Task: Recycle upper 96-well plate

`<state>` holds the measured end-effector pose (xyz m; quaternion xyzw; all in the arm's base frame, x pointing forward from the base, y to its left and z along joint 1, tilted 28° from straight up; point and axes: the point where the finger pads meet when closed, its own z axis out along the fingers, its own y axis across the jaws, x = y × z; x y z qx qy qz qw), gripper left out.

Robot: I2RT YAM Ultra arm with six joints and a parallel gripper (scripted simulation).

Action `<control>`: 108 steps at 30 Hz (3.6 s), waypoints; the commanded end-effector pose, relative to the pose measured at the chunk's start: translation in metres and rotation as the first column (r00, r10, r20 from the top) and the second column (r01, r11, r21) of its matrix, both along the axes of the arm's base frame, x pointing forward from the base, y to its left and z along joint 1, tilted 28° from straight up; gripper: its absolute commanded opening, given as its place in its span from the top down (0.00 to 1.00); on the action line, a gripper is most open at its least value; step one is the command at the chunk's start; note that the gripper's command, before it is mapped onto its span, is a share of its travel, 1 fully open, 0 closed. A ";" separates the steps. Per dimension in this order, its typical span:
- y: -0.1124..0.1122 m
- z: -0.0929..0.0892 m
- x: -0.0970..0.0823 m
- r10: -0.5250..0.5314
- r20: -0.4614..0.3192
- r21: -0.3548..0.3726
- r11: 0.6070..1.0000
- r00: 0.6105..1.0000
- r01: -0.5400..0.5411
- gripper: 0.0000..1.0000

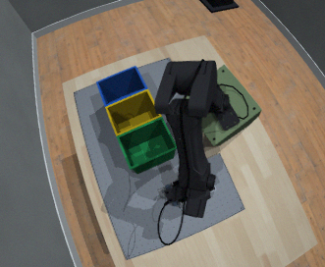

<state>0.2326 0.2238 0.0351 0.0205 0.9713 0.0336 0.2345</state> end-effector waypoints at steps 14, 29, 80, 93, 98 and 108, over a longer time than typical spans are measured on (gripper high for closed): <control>0.006 0.041 -0.010 0.005 0.039 0.025 1.000 0.999 -0.006 1.00; 0.004 0.063 -0.022 0.005 0.038 0.026 1.000 0.999 -0.006 1.00; -0.003 0.128 -0.059 0.006 0.034 0.028 1.000 0.999 -0.007 1.00; -0.004 0.130 -0.060 0.006 0.034 0.028 1.000 0.999 -0.007 1.00; -0.003 0.131 -0.060 0.007 0.036 0.032 0.999 0.999 -0.008 1.00; -0.003 0.131 -0.060 0.007 0.036 0.032 0.999 0.999 -0.008 1.00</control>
